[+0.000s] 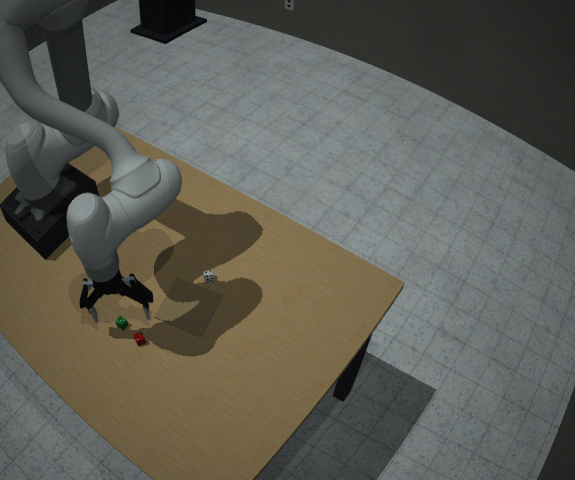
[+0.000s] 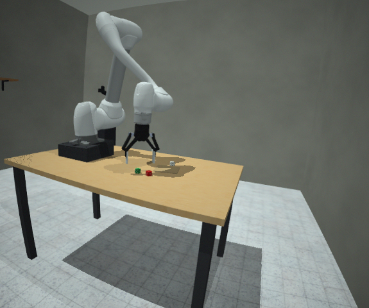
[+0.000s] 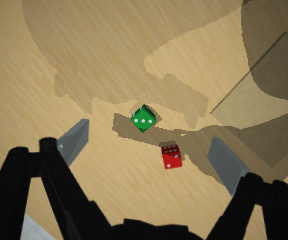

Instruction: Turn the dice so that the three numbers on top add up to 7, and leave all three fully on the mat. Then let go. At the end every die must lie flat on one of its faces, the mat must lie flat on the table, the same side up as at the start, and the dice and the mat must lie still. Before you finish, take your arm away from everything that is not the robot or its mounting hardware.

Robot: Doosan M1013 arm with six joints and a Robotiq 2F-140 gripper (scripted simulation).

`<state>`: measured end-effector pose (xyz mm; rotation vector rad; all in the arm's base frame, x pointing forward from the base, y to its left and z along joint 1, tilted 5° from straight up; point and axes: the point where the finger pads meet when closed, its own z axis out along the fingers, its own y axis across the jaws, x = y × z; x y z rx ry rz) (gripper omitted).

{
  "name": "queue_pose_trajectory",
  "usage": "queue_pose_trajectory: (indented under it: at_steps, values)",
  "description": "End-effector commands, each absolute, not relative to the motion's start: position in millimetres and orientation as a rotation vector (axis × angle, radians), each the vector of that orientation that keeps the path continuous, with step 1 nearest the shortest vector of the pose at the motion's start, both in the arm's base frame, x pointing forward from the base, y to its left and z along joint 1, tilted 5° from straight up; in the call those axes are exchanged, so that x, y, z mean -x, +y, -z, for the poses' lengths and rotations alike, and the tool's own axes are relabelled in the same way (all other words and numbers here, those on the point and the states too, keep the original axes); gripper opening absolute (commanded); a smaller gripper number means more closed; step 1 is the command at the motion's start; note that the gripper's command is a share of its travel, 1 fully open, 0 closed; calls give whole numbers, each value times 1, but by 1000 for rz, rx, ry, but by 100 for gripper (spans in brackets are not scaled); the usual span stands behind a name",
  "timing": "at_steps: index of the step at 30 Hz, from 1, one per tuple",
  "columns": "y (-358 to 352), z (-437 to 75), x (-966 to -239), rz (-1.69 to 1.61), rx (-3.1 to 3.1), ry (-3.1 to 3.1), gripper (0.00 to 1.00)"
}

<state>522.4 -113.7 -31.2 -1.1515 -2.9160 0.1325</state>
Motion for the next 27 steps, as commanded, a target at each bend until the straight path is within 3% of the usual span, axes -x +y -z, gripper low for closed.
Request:
queue_pose_trajectory:
  at_steps: [1,13,27]
  values:
    - [-115,29,-524,-131,1150,-2928,100]
    - [-102,30,-528,-131,1150,-2928,100]
    - [-37,36,-549,-131,1150,-2928,100]
